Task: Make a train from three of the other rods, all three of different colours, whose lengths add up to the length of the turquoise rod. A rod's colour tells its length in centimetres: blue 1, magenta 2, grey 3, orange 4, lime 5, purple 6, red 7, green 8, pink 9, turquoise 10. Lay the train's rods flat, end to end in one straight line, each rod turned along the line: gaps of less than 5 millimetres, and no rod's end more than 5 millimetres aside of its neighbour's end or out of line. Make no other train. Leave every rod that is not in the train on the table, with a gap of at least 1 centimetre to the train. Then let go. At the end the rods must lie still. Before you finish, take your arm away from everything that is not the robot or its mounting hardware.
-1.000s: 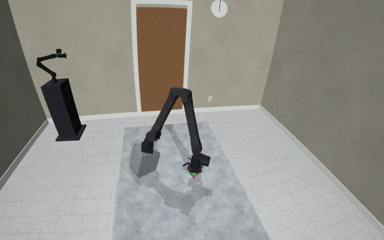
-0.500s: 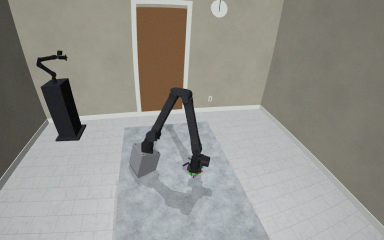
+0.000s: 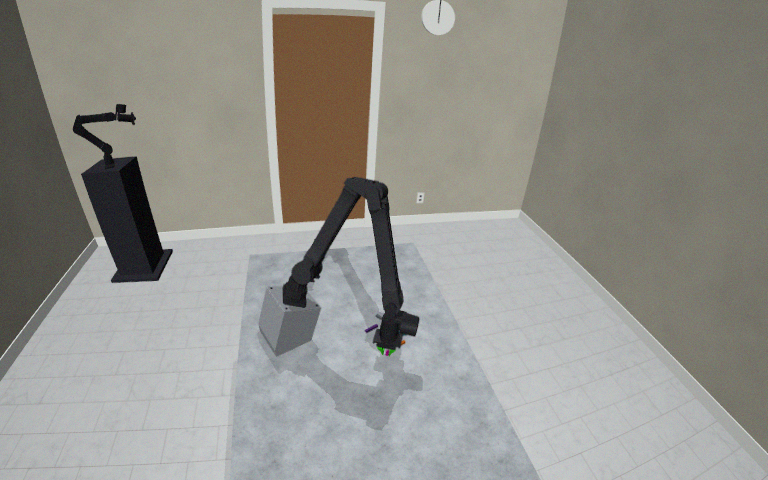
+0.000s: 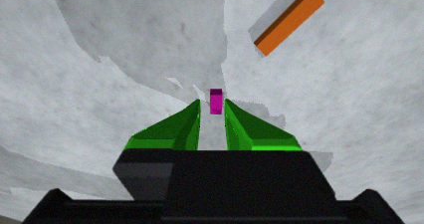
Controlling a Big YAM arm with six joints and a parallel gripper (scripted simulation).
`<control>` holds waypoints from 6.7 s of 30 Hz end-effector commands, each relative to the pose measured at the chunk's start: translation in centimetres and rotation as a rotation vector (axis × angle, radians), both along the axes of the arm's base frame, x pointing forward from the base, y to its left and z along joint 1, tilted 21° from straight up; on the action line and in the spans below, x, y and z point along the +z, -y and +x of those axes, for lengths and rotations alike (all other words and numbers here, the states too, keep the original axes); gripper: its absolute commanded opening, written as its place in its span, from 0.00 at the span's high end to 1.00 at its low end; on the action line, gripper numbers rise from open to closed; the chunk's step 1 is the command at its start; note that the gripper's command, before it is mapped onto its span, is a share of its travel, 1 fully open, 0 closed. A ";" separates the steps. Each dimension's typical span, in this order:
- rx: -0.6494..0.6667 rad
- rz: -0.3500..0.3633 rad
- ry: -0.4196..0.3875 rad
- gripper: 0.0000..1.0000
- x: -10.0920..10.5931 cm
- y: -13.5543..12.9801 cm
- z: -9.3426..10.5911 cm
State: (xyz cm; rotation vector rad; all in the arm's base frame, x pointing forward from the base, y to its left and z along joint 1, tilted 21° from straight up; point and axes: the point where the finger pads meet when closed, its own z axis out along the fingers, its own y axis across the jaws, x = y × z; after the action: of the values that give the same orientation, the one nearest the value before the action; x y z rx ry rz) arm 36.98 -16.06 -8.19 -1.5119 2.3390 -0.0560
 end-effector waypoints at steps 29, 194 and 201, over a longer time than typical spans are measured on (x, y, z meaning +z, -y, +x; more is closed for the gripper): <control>-0.004 -0.016 0.030 0.77 0.7 0.5 1.5; -0.299 0.106 -0.028 0.96 5.8 -28.6 -2.6; -0.295 0.107 -0.026 0.96 5.1 -28.8 -2.2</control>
State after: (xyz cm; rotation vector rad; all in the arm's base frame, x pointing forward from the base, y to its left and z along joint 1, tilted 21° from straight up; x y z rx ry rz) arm 33.96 12.08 -3.30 -1.1250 2.5427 0.0147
